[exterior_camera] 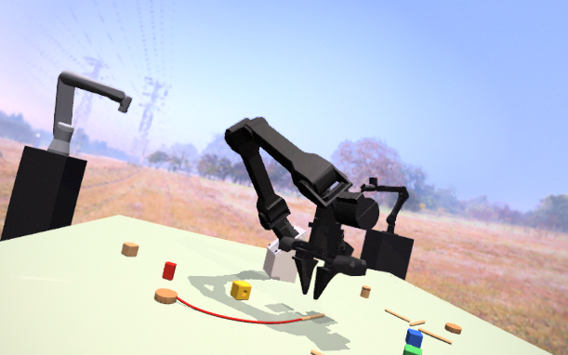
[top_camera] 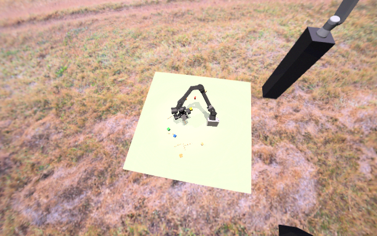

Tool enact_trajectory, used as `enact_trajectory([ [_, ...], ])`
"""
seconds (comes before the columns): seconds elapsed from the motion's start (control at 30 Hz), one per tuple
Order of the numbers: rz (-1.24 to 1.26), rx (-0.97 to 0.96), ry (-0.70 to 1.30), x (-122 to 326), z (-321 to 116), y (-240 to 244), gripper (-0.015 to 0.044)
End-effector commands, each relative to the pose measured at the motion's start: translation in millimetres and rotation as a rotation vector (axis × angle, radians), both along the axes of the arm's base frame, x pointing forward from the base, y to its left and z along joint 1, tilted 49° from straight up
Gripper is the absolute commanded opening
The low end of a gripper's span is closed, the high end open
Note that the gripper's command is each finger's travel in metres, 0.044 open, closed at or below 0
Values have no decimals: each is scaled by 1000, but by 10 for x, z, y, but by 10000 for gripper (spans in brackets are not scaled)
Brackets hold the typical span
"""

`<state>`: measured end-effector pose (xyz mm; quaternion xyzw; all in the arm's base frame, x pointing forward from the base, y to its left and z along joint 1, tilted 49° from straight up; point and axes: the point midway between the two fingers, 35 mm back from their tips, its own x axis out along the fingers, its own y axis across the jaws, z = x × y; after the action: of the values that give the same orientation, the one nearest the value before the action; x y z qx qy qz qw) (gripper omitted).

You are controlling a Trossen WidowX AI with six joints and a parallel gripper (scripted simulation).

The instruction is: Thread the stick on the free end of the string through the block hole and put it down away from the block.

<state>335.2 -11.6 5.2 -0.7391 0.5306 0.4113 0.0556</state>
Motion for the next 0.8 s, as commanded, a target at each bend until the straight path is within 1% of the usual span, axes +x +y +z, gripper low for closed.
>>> enact_trajectory([
  [0.0, 1, -1, 6, -2, -61, -65, 122],
  [0.77, 0, -5, 6, 23, -303, -349, 122],
])
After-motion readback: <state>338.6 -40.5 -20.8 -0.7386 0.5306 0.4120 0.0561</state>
